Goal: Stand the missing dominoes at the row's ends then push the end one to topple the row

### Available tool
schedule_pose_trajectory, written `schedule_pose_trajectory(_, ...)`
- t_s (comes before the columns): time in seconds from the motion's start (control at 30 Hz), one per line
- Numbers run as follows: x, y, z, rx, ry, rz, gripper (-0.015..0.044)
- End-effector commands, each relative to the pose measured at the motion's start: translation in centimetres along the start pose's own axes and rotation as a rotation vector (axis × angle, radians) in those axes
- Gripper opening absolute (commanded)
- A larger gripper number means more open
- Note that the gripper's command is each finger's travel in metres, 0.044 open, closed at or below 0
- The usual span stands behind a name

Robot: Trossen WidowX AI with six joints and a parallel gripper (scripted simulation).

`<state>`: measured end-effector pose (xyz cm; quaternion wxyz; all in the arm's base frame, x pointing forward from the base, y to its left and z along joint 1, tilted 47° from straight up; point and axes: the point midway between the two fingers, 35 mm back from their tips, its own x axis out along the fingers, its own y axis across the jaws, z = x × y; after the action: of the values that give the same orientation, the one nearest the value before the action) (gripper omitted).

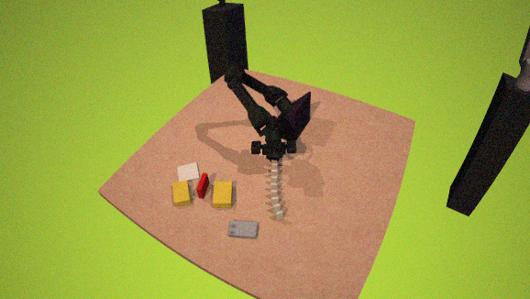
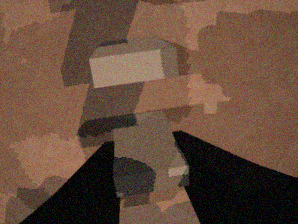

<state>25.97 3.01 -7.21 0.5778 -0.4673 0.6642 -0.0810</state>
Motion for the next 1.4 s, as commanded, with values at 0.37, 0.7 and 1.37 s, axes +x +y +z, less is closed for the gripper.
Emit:
schedule_pose_trajectory(0.37, 0.1, 0.0, 0.0, -0.004, -0.002, -0.005, 0.0317)
schedule_pose_trajectory(0.7, -2.1, 0.1, 0.5, -0.005, -0.006, 0.001, 0.0440)
schedule_pose_trajectory(1.37, -10.8, 0.1, -1.2, 0.571, -0.001, 0.003, 0.0256)
